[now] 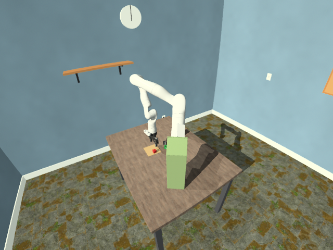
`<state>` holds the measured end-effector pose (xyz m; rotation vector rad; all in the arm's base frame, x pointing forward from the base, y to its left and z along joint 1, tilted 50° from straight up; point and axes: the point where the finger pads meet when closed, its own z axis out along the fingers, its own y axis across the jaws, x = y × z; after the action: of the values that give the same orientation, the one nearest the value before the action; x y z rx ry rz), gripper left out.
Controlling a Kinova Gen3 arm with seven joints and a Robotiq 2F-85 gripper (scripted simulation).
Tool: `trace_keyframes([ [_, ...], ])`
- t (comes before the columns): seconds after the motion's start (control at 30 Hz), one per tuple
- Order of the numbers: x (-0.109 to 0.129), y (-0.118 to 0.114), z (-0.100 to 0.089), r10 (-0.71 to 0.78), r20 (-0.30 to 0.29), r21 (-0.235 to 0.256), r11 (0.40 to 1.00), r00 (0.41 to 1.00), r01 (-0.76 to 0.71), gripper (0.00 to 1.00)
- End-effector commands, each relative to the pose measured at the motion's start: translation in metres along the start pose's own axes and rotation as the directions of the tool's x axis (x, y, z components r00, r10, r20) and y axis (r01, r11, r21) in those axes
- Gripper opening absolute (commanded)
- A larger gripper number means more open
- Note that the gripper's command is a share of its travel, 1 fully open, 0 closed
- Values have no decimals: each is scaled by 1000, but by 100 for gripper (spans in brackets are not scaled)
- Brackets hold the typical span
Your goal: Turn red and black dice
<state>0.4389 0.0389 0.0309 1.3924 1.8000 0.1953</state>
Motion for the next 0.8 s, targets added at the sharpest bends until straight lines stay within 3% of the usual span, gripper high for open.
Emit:
trace_keyframes([
  [0.0, 0, 0, 0, 0, -1, -1, 1000, 1000, 0, 100],
  [0.47, -11, 11, 2, -92, -7, -8, 996, 996, 92, 100],
  [0.63, -33, 25, 6, -245, -10, -19, 969, 970, 245, 100],
  [0.77, -58, 38, 8, -401, -8, -26, 916, 916, 400, 100],
])
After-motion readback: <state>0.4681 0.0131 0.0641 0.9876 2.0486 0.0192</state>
